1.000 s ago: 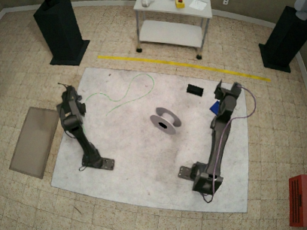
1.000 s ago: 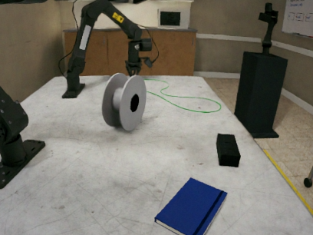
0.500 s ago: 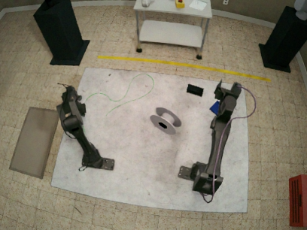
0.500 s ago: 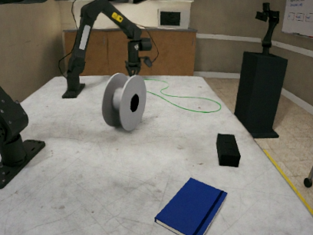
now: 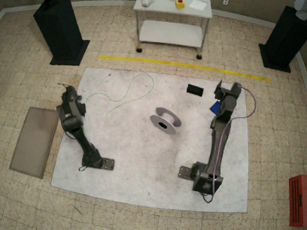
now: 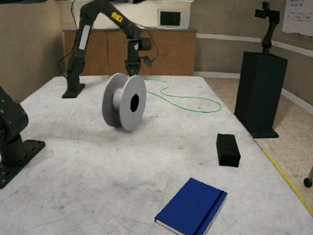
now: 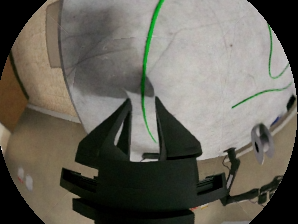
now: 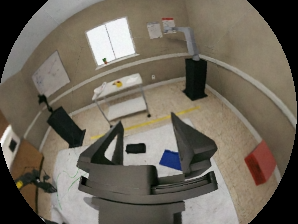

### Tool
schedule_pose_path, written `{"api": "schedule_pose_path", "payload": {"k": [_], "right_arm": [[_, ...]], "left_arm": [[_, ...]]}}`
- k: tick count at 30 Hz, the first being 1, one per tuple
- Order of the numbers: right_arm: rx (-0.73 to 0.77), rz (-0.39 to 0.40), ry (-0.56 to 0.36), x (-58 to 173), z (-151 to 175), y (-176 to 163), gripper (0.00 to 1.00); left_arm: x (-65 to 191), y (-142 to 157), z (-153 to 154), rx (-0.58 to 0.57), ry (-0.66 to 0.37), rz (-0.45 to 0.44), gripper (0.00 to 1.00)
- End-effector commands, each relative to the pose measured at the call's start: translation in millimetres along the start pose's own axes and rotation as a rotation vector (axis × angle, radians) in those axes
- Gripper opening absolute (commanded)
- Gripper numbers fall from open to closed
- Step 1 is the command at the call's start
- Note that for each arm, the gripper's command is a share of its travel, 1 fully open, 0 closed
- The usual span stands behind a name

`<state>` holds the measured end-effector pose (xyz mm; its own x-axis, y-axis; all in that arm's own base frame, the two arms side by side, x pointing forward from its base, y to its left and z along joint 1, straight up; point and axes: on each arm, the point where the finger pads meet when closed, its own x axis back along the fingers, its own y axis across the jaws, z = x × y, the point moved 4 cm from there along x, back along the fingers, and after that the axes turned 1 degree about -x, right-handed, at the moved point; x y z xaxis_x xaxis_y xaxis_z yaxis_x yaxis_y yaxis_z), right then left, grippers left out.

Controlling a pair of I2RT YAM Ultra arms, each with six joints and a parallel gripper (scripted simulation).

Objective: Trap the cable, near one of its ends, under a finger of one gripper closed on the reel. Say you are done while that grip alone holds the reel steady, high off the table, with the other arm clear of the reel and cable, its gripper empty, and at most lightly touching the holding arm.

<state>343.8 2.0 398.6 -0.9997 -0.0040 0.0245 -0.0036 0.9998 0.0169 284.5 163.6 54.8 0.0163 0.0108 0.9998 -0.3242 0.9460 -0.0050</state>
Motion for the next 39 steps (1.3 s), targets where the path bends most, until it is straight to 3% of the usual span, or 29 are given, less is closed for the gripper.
{"api": "schedule_pose_path", "payload": {"k": [1,11,24,39], "right_arm": [[-0.003,0.022,-0.085,11,-31,-5,0.75],[-0.003,0.022,-0.085,11,-31,-5,0.75],[-0.003,0.022,-0.085,11,-31,-5,0.75],[-0.003,0.022,-0.085,11,-31,-5,0.75]], "left_arm": [[8,5,0,0.003,-0.038,-0.014,0.30],[-12,-1,0,-0.013,0.006,-0.004,0.30],[-10,-2,-1,-0.008,-0.008,-0.007,0.30],[-10,-2,-1,-0.008,-0.008,-0.006,0.11]]}}
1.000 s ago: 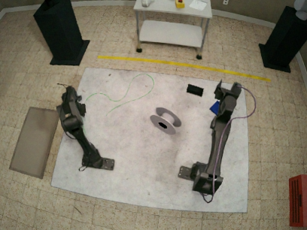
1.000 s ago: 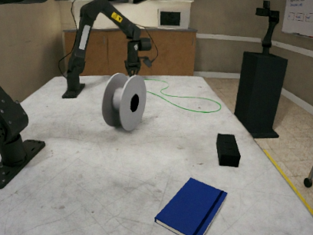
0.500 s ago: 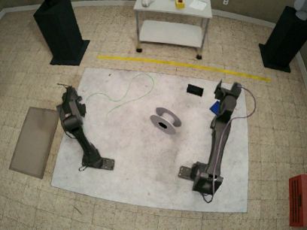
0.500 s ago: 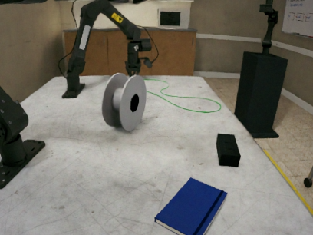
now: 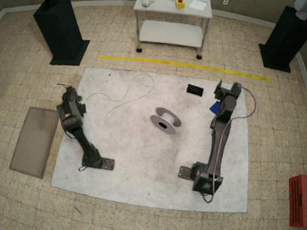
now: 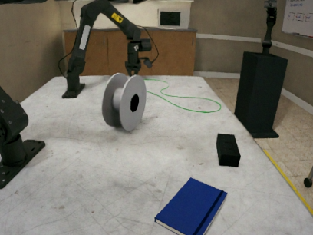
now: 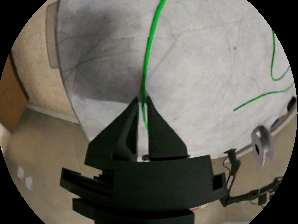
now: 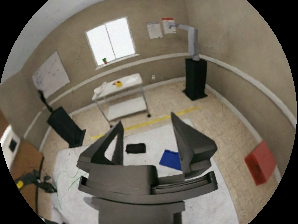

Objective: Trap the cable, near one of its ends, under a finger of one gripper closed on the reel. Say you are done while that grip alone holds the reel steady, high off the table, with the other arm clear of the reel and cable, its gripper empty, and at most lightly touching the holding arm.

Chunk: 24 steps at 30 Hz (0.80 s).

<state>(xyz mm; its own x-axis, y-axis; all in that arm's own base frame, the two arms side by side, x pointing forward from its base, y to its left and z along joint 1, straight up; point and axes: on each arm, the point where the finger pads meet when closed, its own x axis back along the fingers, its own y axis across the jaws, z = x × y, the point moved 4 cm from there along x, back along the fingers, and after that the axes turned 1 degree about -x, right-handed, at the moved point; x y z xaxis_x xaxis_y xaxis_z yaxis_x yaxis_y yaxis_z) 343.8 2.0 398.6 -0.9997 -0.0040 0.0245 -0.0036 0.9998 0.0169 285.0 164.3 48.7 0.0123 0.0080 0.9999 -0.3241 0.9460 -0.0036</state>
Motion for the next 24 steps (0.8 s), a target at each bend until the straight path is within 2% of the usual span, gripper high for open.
{"api": "schedule_pose_path", "payload": {"k": [1,11,20,24], "right_arm": [[-0.003,0.022,-0.085,11,-31,-5,0.75],[-0.003,0.022,-0.085,11,-31,-5,0.75],[-0.003,0.022,-0.085,11,-31,-5,0.75],[-0.003,0.022,-0.085,11,-31,-5,0.75]], "left_arm": [[-4,-3,0,-0.008,-0.003,-0.005,0.11],[-4,-3,0,-0.008,-0.003,-0.005,0.00],[-4,-3,2,-0.008,-0.002,-0.005,0.00],[7,-3,1,-0.008,-0.024,-0.009,0.00]]}}
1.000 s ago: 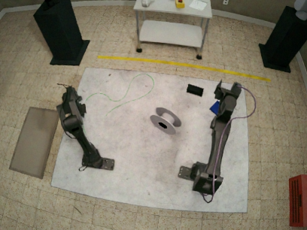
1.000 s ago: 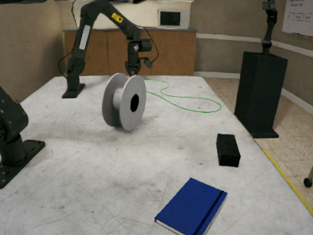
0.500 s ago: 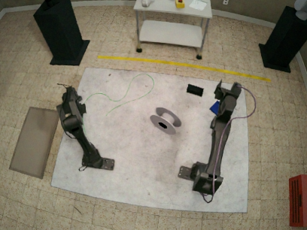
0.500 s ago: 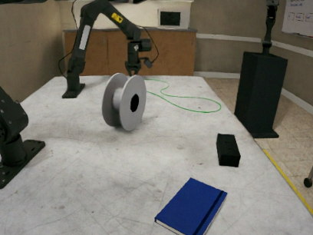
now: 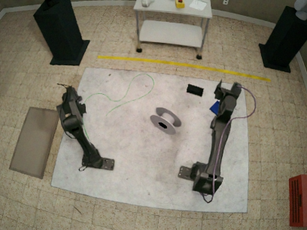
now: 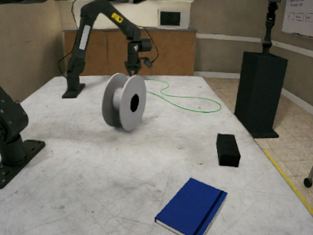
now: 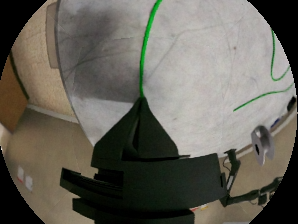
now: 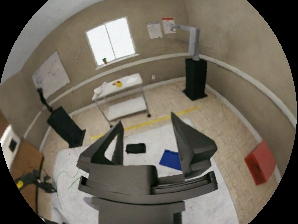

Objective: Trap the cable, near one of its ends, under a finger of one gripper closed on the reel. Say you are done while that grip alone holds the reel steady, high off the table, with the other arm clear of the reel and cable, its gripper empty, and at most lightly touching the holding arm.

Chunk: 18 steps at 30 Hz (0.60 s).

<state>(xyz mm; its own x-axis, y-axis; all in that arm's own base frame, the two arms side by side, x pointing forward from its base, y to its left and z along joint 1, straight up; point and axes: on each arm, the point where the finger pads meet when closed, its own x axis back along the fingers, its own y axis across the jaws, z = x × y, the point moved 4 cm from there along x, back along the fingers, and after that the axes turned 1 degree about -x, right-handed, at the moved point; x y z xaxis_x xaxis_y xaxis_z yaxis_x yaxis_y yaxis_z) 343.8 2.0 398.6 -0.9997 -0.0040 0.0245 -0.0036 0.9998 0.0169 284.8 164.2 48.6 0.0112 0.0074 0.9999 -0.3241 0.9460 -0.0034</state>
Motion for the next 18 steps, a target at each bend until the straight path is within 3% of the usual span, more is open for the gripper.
{"api": "schedule_pose_path", "payload": {"k": [1,4,18], "right_arm": [[-0.003,0.022,-0.085,11,-31,-5,0.75],[-0.003,0.022,-0.085,11,-31,-5,0.75],[-0.003,0.022,-0.085,11,-31,-5,0.75]], "left_arm": [[10,-4,2,-0.008,-0.016,-0.008,0.00],[23,-2,-8,-0.009,-0.048,-0.013,0.00],[47,-2,-1,-0.002,-0.040,-0.012,0.00]]}}
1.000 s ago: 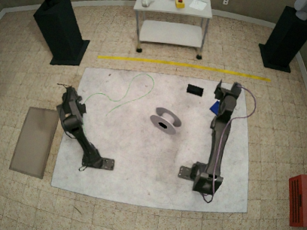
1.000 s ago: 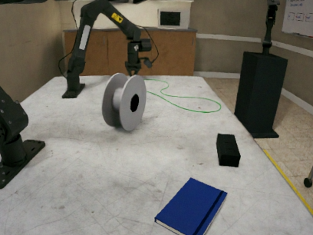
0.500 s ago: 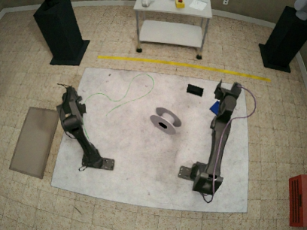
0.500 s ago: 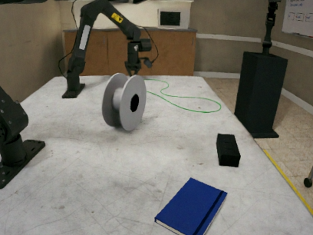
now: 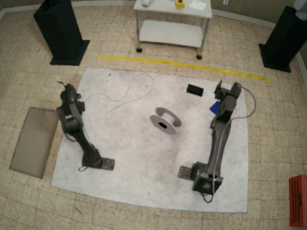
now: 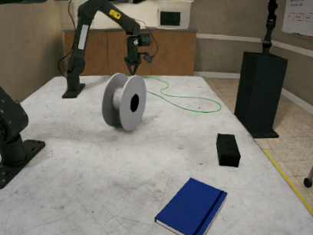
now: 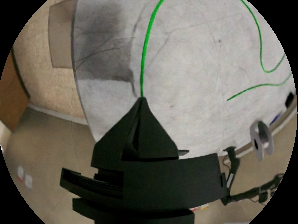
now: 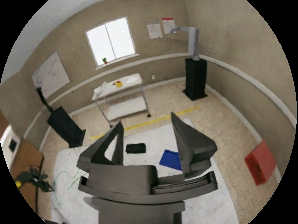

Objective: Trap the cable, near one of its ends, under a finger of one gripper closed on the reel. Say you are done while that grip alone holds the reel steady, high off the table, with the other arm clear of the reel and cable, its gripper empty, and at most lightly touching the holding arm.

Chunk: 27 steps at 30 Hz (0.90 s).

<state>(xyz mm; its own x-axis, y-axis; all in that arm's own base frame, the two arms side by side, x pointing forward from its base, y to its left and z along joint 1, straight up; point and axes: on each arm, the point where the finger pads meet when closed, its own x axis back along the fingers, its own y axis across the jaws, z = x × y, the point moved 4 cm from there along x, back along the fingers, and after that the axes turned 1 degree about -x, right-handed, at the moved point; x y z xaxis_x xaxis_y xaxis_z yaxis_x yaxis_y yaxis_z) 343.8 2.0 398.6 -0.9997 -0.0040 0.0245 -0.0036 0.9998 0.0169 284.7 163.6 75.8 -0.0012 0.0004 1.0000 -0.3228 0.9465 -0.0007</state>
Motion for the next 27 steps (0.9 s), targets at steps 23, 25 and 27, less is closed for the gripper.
{"api": "schedule_pose_path", "payload": {"k": [23,25,27], "right_arm": [[-0.003,0.022,-0.085,11,-31,-5,0.75],[-0.003,0.022,-0.085,11,-31,-5,0.75],[-0.003,0.022,-0.085,11,-31,-5,0.75]], "left_arm": [[7,6,-8,0.003,-0.013,-0.007,0.00],[7,6,-9,0.003,-0.015,-0.007,0.00],[7,6,-9,0.003,-0.015,-0.007,0.00]]}}
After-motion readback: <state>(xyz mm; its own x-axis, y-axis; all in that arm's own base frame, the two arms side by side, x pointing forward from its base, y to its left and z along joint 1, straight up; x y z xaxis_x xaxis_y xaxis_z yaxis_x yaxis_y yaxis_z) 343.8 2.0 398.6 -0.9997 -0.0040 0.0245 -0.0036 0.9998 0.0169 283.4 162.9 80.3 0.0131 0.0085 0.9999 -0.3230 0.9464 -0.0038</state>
